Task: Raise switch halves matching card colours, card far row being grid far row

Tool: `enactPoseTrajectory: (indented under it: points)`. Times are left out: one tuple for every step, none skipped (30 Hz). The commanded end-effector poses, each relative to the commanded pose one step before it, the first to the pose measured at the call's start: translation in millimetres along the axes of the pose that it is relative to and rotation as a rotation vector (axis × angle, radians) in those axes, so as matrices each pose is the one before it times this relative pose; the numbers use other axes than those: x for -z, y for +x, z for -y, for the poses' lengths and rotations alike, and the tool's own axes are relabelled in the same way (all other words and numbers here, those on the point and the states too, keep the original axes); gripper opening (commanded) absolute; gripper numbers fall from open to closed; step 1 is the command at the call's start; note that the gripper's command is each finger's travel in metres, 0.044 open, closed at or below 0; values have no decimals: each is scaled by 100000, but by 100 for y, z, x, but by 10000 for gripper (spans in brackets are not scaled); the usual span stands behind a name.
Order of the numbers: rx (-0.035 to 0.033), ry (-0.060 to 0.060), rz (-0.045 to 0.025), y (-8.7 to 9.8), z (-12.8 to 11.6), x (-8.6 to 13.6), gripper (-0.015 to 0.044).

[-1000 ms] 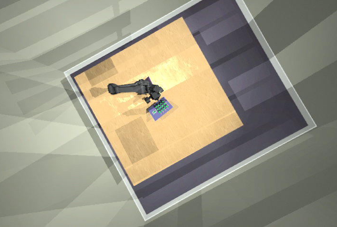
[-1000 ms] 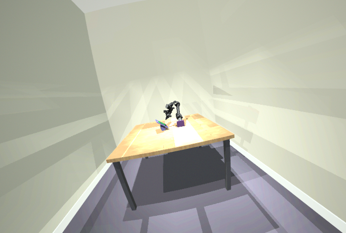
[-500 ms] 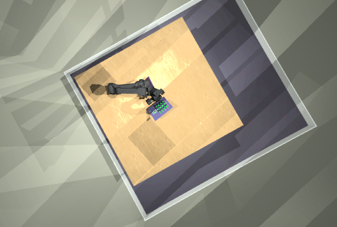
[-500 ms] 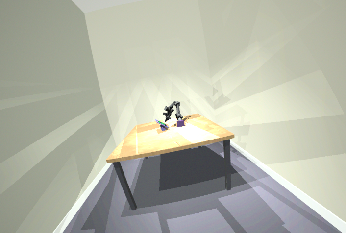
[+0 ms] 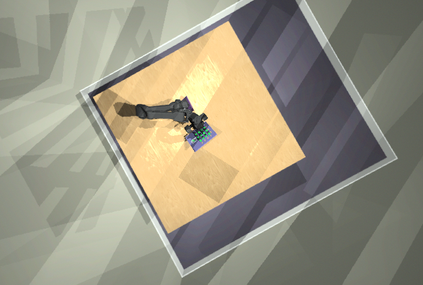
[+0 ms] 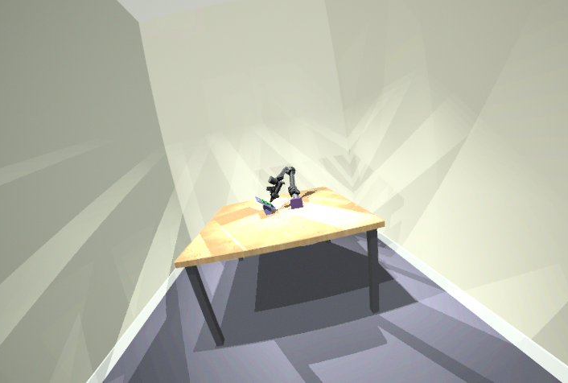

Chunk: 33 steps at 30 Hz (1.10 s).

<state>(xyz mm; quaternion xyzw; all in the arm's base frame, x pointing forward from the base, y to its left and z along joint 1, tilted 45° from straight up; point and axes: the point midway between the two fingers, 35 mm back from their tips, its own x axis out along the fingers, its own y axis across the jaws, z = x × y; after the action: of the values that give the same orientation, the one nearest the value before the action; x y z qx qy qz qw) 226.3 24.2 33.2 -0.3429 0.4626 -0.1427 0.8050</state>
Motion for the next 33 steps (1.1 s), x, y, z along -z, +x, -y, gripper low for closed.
enactPoseTrajectory:
  points:
    - [-30, -1050, -1105, 735, -69, 304, 0]
    - [7, 0, 5, 71, 3, -1, 0]
    - [2, 0, 2, 24, 1, 0, 0]
    - [0, 0, 0, 0, 0, 0, 0]
    - [0, 0, 0, 0, 0, 0, 0]
    - [0, 0, 0, 0, 0, 0, 0]
    - [0, 0, 0, 0, 0, 0, 0]
    - [0, 0, 0, 0, 0, 0, 0]
    - [0, 0, 0, 0, 0, 0, 0]
    - [0, 0, 0, 0, 0, 0, 0]
    - [0, 0, 0, 0, 0, 0, 0]
    - [0, 0, 0, 0, 0, 0, 0]
    - [0, 0, 0, 0, 0, 0, 0]
    - [0, 0, 0, 0, 0, 0, 0]
    - [0, 0, 0, 0, 0, 0, 0]
    - [0, 0, 0, 0, 0, 0, 0]
    - [0, 0, 0, 0, 0, 0, 0]
    - [0, 0, 0, 0, 0, 0, 0]
    - [0, 0, 0, 0, 0, 0, 0]
    - [0, 0, 0, 0, 0, 0, 0]
    - [0, 0, 0, 0, 0, 0, 0]
    - [0, 0, 0, 0, 0, 0, 0]
    - [0, 0, 0, 0, 0, 0, 0]
    - [0, 0, 0, 0, 0, 0, 0]
    - [0, 0, 0, 0, 0, 0, 0]
    - [1, 0, 0, 13, 0, -1, 0]
    - [1, 0, 0, 13, 0, 0, 0]
    - [1, 0, 0, 13, 0, 0, 0]
    - [1, 0, 0, 13, 0, 0, 0]
    - [1, 0, 0, 13, 0, 0, 0]
    - [1, 0, 0, 13, 0, 0, 0]
    - [1, 0, 0, 13, 0, 0, 0]
    - [1, 0, 0, 13, 0, 0, 0]
